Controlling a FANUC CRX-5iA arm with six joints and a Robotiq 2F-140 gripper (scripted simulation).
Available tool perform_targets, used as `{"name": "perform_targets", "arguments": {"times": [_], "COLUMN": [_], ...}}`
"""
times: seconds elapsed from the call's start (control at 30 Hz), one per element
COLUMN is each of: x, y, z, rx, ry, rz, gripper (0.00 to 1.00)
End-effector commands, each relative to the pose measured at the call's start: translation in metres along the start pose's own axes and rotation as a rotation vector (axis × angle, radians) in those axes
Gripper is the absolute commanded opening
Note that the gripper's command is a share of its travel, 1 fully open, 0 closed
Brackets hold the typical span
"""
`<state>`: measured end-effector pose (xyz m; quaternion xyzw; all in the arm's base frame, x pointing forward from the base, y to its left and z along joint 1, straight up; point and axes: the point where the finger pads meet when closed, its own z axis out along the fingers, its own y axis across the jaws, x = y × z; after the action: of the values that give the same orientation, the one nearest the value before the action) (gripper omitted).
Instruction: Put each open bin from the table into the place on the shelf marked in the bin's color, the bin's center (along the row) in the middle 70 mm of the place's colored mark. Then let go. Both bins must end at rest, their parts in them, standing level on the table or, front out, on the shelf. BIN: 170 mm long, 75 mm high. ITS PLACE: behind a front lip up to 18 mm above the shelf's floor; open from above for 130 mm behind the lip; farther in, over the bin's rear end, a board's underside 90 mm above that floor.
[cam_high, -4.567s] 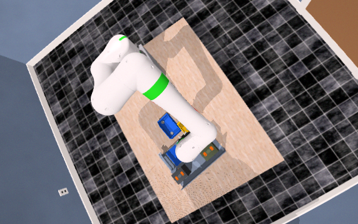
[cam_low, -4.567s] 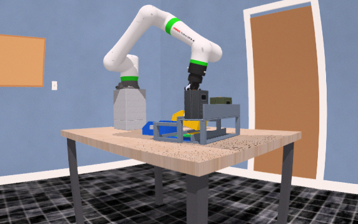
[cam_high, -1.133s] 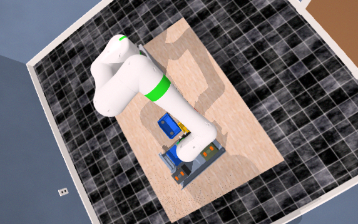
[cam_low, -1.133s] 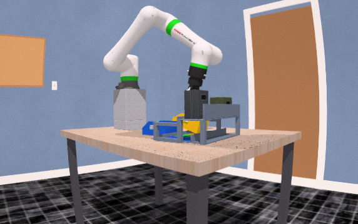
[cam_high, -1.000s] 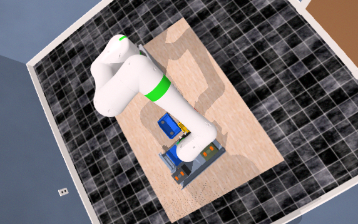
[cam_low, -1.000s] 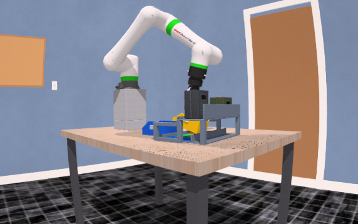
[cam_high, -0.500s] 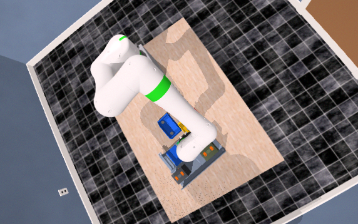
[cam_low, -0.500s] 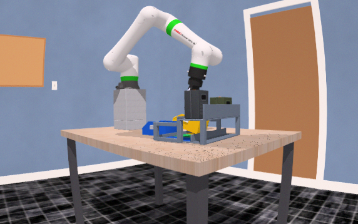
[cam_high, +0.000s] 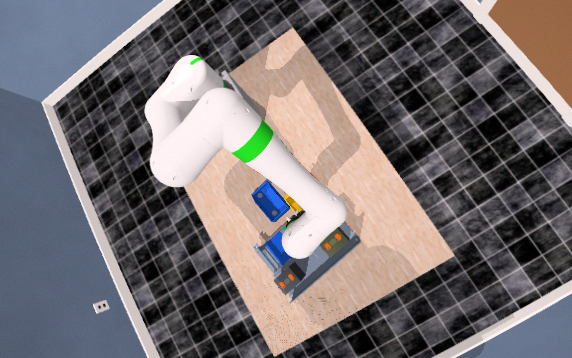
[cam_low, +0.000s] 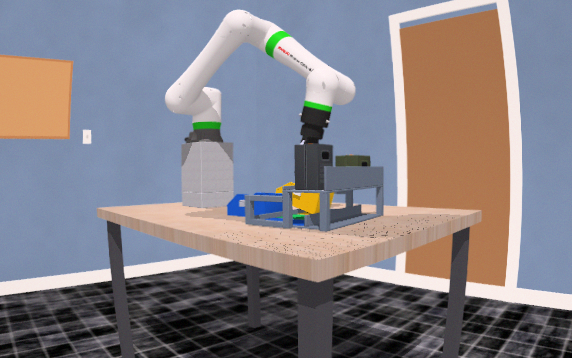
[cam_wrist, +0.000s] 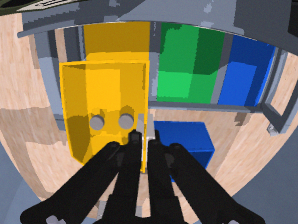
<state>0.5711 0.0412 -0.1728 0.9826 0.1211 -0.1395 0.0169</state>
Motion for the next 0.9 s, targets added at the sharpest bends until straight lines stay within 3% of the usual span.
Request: {"name": "perform_targets", "arguments": {"times": [0.0,0.87], "x": [0.0002,0.0025], "y": [0.0001,0.0001], "z": [-0.0002,-0.0003], "rx": [0.0,0.0], "ry": [0.0,0.01], "rz": [0.0,0.0], "gripper": [0.0,0.0]}}
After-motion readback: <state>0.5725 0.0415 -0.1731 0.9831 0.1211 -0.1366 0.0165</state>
